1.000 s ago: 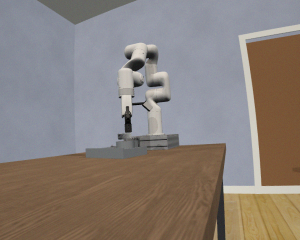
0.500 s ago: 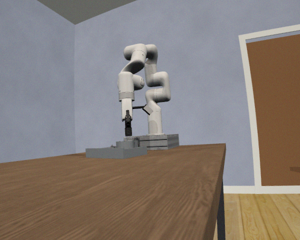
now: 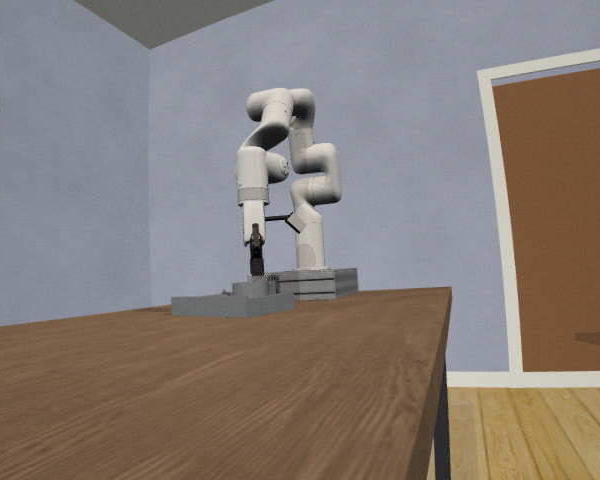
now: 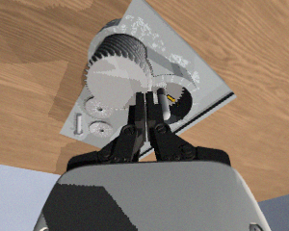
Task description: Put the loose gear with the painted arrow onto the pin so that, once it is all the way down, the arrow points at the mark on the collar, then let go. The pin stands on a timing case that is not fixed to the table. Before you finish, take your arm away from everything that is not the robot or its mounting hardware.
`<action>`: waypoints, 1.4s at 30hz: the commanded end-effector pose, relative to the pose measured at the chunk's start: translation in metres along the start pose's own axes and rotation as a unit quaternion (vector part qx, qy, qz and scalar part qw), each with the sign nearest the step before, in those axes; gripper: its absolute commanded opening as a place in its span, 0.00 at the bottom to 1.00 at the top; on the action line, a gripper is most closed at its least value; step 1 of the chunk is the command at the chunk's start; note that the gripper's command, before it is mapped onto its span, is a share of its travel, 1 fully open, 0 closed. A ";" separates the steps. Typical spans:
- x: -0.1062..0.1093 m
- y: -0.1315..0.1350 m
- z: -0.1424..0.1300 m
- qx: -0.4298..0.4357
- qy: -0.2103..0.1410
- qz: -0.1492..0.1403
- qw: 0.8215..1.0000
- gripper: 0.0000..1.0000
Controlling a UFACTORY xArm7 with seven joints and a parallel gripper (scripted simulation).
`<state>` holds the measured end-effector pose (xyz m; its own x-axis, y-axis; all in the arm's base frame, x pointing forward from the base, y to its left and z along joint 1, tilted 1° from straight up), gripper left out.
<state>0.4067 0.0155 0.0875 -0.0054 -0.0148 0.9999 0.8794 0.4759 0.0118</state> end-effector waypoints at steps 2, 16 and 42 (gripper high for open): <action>0.001 0.001 -0.001 0.000 -0.001 -0.002 1.000 0.00; 0.001 0.001 -0.001 0.000 -0.001 -0.002 1.000 0.00; 0.031 0.004 -0.003 0.000 -0.001 -0.002 1.000 0.00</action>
<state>0.4074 0.0149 0.1161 -0.0050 -0.0148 0.9999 0.8794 0.4760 0.0115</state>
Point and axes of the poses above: the point where the finger pads meet when closed, its own x axis back along the fingers, its own y axis across the jaws, z = x × y, the point moved 7 cm from there along x, back along the fingers, and after that the axes turned 2 degrees about -x, right-handed, at the moved point
